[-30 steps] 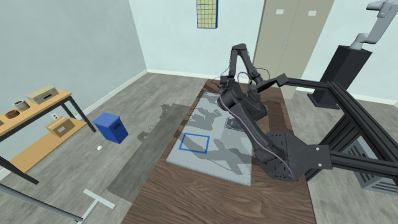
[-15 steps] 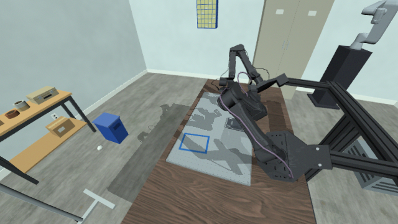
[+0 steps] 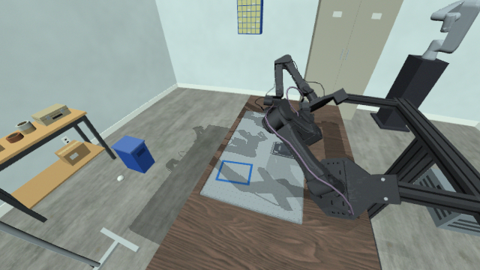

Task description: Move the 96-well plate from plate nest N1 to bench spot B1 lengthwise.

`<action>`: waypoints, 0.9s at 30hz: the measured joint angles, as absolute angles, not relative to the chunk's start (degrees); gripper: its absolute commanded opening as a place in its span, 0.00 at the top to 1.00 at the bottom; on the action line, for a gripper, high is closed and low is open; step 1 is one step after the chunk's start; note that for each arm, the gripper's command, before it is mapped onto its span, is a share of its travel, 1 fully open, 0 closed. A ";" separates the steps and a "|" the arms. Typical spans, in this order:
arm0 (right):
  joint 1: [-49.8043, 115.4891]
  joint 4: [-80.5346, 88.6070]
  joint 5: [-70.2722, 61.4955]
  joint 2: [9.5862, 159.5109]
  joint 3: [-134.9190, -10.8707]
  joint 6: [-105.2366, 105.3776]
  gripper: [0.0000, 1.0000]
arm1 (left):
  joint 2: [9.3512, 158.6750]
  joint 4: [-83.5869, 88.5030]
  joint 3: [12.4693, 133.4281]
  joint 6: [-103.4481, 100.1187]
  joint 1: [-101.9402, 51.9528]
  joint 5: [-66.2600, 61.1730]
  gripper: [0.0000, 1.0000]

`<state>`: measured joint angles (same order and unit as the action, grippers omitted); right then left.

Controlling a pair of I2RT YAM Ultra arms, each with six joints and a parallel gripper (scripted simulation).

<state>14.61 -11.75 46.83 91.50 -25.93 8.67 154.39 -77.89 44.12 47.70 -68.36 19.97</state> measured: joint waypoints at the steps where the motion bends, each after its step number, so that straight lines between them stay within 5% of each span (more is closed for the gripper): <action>1: 14.35 -12.34 46.65 91.85 -25.93 8.34 0.00 | 154.39 -77.89 44.12 47.70 -68.36 19.97 0.00; 12: 13.45 -15.84 45.82 93.19 -25.93 6.42 0.00 | 154.39 -77.89 44.12 47.70 -68.36 19.97 0.00; 27: 13.45 -15.79 45.78 93.19 -25.96 6.07 0.18 | 154.39 -77.89 44.12 47.70 -68.36 19.97 0.00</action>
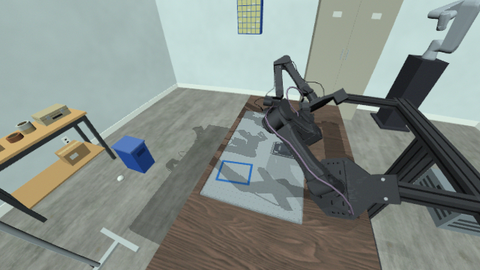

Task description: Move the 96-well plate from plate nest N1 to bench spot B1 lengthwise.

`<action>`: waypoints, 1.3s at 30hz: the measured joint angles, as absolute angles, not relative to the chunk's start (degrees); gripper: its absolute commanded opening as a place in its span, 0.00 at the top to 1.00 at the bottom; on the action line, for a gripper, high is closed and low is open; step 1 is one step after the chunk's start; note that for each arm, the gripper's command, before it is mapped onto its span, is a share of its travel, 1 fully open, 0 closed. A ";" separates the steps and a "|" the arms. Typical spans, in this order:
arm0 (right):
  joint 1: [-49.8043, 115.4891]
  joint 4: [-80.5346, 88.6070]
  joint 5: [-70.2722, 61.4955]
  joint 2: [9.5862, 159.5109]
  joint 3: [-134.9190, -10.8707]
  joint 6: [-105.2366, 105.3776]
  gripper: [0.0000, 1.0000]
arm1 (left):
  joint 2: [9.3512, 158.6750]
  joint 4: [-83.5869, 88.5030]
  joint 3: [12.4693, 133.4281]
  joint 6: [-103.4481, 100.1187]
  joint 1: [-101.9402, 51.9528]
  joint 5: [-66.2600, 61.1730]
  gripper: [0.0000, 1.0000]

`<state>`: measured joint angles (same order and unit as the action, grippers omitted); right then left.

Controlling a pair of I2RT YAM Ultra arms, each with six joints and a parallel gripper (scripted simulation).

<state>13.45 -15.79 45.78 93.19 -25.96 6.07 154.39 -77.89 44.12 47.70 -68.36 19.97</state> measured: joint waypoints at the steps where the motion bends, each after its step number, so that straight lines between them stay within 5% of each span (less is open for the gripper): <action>1: 13.45 -15.79 45.78 93.19 -25.96 6.07 0.20 | 154.39 -77.89 44.12 47.70 -68.36 19.97 0.00; 3: 13.45 -15.79 45.78 93.19 -25.96 6.07 0.33 | 154.39 -77.89 44.12 47.70 -68.36 19.97 0.00; 4: 13.45 -15.79 45.76 93.19 -25.96 6.07 0.22 | 154.39 -77.89 44.12 47.70 -68.36 19.97 0.00; 25: 20.10 -0.47 49.45 85.45 -25.91 13.61 0.22 | 153.01 -73.76 42.92 43.64 -69.71 22.98 0.00; 39: 20.10 1.48 49.67 85.45 -25.91 14.76 0.22 | 132.38 -51.18 25.45 17.39 -93.56 40.42 0.00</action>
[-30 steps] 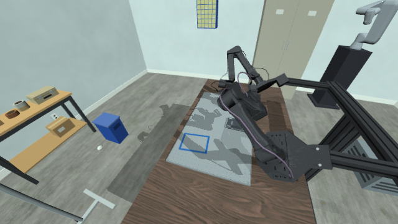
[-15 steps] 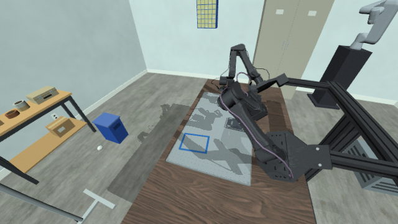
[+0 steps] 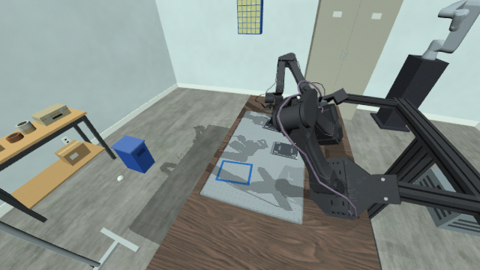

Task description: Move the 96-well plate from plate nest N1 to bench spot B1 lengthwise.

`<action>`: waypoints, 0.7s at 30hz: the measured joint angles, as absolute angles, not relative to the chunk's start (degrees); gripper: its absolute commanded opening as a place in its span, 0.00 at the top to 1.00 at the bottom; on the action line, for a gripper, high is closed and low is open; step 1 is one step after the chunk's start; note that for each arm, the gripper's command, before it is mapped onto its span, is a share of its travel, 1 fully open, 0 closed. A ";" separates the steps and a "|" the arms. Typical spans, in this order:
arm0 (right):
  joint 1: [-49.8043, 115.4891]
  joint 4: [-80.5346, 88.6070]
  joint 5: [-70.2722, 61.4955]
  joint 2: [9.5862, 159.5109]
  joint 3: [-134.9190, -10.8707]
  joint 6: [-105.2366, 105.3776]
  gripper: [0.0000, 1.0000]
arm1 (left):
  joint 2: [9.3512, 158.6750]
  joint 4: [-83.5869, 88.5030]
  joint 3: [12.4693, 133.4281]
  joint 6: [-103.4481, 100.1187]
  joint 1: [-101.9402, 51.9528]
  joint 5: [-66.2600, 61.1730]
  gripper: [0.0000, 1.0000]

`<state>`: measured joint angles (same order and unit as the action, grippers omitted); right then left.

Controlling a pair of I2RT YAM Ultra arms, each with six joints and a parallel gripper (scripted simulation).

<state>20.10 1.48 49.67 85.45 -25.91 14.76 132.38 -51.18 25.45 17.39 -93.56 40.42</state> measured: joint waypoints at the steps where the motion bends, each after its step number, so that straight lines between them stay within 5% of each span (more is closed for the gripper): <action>1: 20.10 1.48 49.67 85.45 -25.91 14.79 0.22 | 130.50 -49.63 24.40 15.18 -95.48 41.69 0.00; 21: 24.51 -1.41 52.16 89.97 -25.96 22.98 0.22 | 95.90 -11.51 14.87 -10.41 -114.96 57.01 0.00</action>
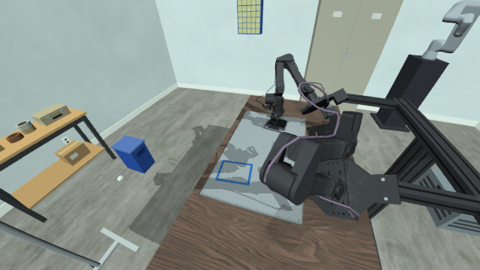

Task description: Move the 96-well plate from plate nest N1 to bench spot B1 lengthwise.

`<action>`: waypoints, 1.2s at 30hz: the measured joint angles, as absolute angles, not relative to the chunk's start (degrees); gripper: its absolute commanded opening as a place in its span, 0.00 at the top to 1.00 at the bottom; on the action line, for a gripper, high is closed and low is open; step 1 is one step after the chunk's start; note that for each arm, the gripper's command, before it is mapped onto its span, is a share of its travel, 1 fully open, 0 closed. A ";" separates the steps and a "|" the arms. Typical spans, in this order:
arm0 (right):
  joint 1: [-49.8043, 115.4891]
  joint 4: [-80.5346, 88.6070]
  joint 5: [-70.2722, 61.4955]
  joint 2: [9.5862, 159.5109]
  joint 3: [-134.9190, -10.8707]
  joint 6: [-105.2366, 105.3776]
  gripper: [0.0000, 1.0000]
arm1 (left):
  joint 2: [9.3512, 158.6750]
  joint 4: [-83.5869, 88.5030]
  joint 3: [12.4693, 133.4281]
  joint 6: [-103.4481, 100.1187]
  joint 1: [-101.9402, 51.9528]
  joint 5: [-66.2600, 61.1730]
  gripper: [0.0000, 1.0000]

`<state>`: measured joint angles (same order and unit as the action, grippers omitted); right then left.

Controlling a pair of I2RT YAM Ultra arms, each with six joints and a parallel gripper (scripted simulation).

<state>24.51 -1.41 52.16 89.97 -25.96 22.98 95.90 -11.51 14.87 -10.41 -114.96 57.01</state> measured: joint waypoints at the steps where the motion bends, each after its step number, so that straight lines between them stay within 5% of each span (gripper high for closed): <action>1: 25.93 -1.83 52.60 92.05 -25.93 24.84 0.22 | 95.66 -9.28 14.87 -11.09 -115.15 57.06 0.00; 19: 48.12 3.86 54.92 134.91 -45.84 56.73 0.22 | 95.61 7.84 17.17 -19.20 -116.20 57.06 0.00; 36: 54.19 13.28 55.33 150.17 -60.45 68.45 0.22 | 95.61 8.60 17.17 -19.73 -116.20 57.06 0.00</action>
